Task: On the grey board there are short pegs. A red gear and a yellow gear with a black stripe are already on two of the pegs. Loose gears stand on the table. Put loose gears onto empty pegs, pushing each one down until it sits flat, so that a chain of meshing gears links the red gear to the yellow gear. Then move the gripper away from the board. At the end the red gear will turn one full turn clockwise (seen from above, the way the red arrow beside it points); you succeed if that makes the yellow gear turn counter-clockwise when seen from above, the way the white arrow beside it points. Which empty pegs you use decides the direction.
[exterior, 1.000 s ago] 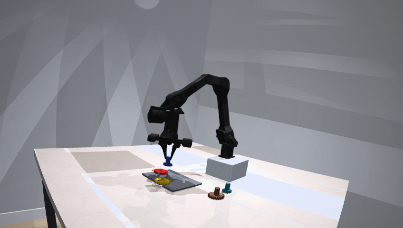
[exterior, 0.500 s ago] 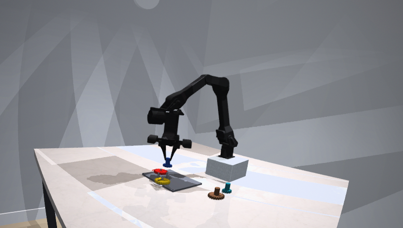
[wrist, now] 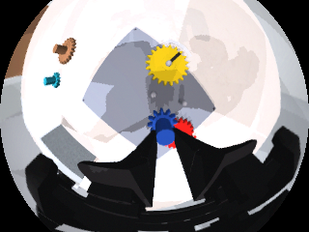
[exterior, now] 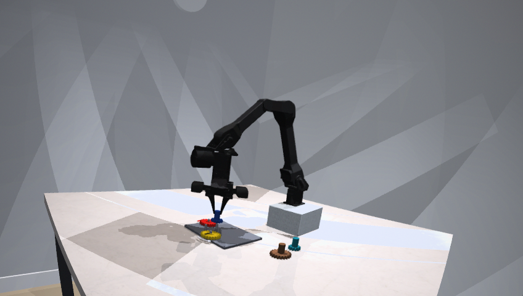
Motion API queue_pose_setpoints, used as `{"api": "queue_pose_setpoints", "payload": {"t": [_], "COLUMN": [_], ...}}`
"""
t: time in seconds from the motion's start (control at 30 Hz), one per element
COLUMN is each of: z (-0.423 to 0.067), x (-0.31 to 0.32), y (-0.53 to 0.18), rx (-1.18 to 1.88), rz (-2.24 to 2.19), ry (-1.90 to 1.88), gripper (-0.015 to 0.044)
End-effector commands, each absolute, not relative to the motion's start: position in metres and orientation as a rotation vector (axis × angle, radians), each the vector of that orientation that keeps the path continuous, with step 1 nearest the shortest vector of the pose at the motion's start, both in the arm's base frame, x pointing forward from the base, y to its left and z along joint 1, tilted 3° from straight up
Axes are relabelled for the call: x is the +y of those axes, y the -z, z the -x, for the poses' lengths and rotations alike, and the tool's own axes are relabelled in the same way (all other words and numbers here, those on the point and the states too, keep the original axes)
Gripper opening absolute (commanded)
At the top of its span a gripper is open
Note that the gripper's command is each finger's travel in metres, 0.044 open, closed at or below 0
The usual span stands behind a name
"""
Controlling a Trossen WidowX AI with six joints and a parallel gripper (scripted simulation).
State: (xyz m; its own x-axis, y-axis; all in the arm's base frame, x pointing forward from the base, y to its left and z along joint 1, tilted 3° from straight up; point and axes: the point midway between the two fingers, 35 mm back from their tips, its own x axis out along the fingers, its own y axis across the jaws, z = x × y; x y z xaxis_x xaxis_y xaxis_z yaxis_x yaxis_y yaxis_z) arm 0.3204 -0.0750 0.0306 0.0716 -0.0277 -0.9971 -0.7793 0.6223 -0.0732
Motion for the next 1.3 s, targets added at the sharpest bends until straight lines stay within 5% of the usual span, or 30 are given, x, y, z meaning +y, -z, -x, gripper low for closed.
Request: {"api": "queue_pose_setpoints", "payload": {"t": [0.0,0.5,1.27], "z": [-0.320,-0.321,-0.321], "x": [-0.074,-0.075,-0.075], "y": [-0.023,-0.012,-0.007], "rx": [1.420,1.473,1.380], "rz": [0.669,0.418,0.803], "ry": [-0.590,-0.355,-0.716], "gripper": [0.0000,0.0000,0.0000]}}
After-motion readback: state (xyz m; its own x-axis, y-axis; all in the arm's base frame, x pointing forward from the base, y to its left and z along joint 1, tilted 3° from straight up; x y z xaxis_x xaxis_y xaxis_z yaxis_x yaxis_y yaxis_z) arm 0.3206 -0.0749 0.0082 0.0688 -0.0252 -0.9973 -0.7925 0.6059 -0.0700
